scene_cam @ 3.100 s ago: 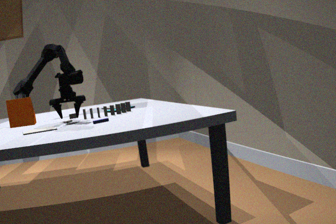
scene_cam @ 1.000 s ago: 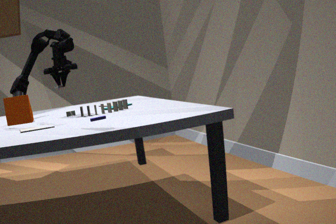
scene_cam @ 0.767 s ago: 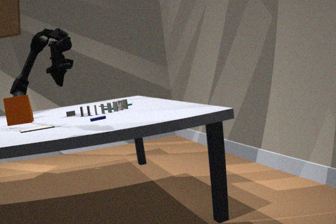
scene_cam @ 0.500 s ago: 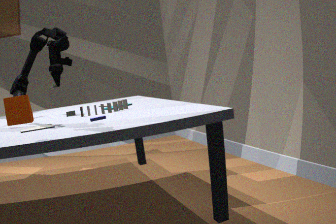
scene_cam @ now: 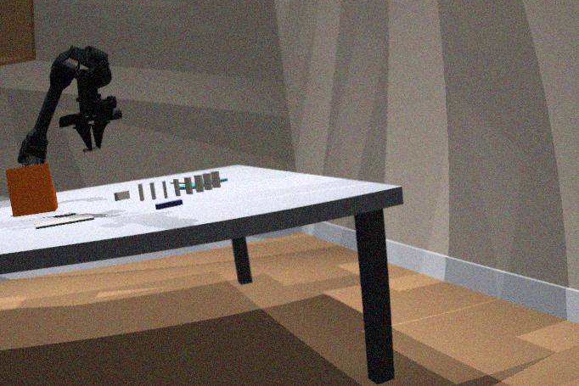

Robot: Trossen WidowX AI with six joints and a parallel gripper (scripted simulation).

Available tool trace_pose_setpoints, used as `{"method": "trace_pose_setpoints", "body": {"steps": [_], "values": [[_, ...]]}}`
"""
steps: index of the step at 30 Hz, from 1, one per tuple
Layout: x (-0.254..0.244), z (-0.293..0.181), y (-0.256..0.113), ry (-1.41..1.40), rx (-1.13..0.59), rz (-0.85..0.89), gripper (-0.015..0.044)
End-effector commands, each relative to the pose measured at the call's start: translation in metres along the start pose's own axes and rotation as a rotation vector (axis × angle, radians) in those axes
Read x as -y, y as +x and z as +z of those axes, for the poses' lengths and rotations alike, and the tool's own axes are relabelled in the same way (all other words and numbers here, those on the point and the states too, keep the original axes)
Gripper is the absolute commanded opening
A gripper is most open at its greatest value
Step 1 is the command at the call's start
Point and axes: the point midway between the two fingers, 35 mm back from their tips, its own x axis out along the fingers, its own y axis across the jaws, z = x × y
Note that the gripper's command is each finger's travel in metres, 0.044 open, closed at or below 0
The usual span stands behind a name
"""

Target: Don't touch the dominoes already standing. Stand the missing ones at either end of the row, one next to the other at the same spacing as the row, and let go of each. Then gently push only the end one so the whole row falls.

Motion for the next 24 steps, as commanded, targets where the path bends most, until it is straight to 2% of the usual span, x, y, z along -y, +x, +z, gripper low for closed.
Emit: {"method": "trace_pose_setpoints", "body": {"steps": [1,12,24], "values": [[0.018,0.011,0.005,0.363,-0.007,-0.008,0.0107],[0.018,0.011,0.005,0.362,-0.005,-0.011,0.0107],[0.027,0.021,0.033,0.341,0.13,-0.161,0.0107]]}}
